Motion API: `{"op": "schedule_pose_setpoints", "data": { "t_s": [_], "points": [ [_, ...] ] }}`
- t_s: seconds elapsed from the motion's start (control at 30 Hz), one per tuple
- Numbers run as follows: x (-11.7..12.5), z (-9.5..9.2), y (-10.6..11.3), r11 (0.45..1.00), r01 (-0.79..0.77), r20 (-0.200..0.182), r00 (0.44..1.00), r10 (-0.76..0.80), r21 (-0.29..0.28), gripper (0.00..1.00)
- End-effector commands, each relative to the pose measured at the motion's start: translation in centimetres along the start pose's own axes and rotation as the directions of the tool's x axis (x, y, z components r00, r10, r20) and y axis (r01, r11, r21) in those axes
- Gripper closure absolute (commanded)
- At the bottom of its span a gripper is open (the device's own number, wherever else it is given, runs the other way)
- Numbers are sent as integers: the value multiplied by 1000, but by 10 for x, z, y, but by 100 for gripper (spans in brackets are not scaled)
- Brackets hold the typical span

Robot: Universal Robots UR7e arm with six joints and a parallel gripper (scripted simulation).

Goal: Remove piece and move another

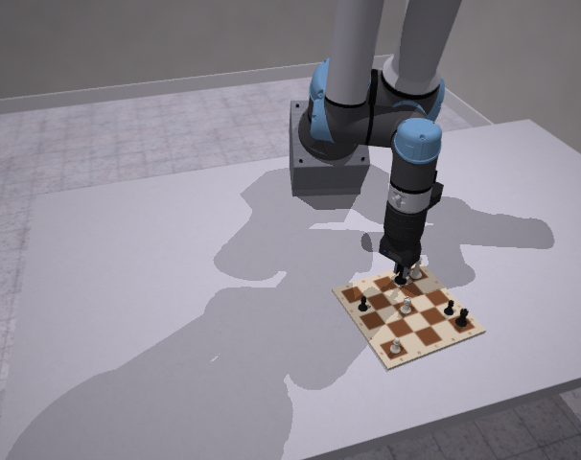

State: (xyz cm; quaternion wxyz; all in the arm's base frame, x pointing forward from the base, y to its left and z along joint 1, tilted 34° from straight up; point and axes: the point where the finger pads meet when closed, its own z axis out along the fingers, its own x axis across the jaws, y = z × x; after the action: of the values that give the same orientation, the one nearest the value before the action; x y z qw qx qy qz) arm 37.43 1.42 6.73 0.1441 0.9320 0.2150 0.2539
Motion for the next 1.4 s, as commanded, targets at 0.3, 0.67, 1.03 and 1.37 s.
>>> {"op": "schedule_pose_setpoints", "data": {
  "t_s": [0.3,0.67,1.03,1.37],
  "points": [
    [-1,0,-2,1000,1,1,1000,-1,2,100],
    [-1,-3,-1,1000,1,0,1000,-1,1,100],
    [0,-13,0,1000,0,0,1000,0,-1,100],
    [1,-27,2,1000,0,-2,1000,0,-3,100]
  ]
}}
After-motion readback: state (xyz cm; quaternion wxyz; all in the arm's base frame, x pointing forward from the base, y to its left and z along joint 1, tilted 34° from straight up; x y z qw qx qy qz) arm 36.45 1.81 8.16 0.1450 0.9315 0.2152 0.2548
